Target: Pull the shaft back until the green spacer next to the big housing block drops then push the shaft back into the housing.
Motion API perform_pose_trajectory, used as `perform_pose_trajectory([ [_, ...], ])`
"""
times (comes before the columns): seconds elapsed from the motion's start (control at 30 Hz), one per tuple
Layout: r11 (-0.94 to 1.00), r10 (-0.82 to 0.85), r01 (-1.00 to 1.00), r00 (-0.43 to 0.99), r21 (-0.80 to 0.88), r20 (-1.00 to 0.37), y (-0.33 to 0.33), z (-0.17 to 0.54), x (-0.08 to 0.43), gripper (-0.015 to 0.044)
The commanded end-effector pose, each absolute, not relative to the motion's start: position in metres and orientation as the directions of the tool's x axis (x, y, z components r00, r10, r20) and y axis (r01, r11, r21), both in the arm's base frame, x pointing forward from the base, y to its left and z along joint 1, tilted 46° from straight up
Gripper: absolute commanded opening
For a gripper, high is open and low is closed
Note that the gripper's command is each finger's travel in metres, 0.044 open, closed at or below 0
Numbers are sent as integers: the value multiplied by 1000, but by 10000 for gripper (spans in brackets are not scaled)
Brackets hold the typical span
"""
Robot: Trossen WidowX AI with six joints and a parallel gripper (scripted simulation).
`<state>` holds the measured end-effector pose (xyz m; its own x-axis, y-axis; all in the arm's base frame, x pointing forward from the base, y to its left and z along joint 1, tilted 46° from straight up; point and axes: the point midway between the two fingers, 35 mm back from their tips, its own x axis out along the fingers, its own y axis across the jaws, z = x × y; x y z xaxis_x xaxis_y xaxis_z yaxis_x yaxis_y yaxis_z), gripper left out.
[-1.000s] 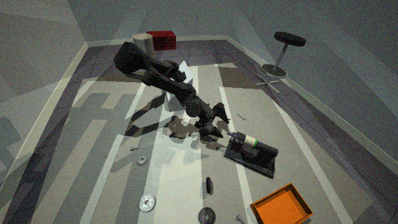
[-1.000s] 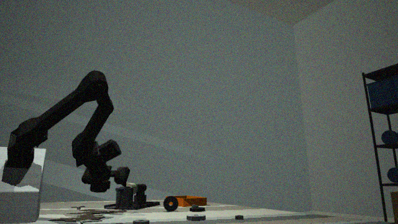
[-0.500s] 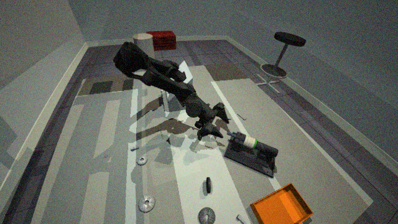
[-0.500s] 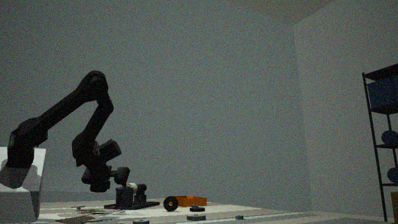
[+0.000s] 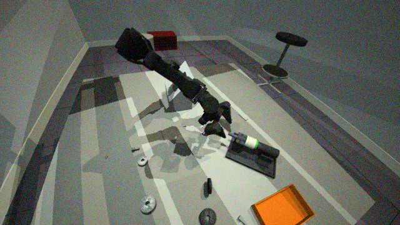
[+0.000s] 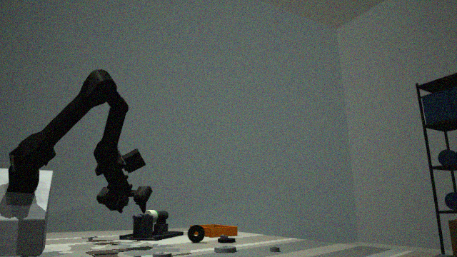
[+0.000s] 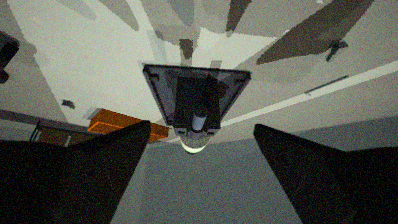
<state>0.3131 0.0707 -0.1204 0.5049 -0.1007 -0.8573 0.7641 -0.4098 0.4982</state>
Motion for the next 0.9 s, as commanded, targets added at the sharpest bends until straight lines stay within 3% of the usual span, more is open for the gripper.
perform_pose_trajectory([
  [0.0, -415, -108, 759, 507, 502, -855, 70, -119, 314, 440],
  [0.87, -415, -108, 759, 507, 502, -855, 69, -130, 322, 440],
])
